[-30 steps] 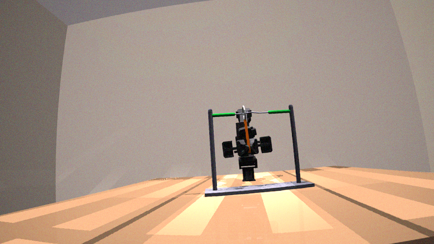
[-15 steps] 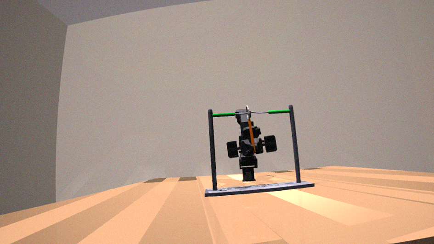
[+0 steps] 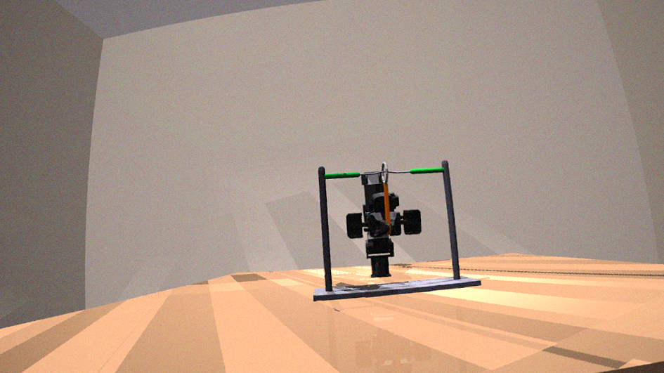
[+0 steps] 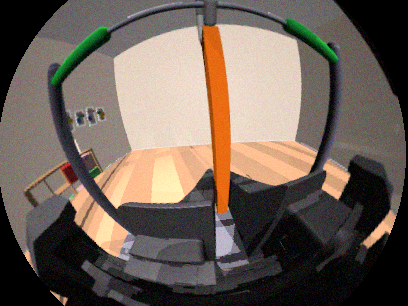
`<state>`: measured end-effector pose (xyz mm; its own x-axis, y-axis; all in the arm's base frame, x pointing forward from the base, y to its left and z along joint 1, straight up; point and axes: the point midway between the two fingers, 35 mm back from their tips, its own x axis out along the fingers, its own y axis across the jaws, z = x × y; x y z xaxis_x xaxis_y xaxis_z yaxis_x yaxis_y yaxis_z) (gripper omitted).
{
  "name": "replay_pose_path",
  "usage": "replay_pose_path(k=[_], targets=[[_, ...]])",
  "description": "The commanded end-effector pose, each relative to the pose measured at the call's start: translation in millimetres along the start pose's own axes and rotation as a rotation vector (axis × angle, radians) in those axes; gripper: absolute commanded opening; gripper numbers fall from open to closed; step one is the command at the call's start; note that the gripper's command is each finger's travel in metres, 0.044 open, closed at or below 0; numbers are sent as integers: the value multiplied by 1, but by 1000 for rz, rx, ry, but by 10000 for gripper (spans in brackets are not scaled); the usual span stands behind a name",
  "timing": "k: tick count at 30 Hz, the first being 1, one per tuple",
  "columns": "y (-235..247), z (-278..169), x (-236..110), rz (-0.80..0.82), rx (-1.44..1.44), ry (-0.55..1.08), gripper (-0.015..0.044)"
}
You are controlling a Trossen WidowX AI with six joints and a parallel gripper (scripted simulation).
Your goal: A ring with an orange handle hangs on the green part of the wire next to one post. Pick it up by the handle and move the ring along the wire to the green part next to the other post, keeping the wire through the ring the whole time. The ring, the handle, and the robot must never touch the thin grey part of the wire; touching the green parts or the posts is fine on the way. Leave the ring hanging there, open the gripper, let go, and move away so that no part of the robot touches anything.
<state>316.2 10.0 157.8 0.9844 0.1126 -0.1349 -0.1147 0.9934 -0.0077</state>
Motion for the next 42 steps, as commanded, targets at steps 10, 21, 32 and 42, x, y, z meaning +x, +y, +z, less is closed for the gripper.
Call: replay_pose_path(k=[10, 21, 32, 42], targets=[[4, 2, -3, 55, -84, 9, -150], [16, 1, -4, 46, -70, 7, -150], [32, 0, -4, 20, -28, 5, -150], [45, 0, -4, 4, -1, 4, -150]])
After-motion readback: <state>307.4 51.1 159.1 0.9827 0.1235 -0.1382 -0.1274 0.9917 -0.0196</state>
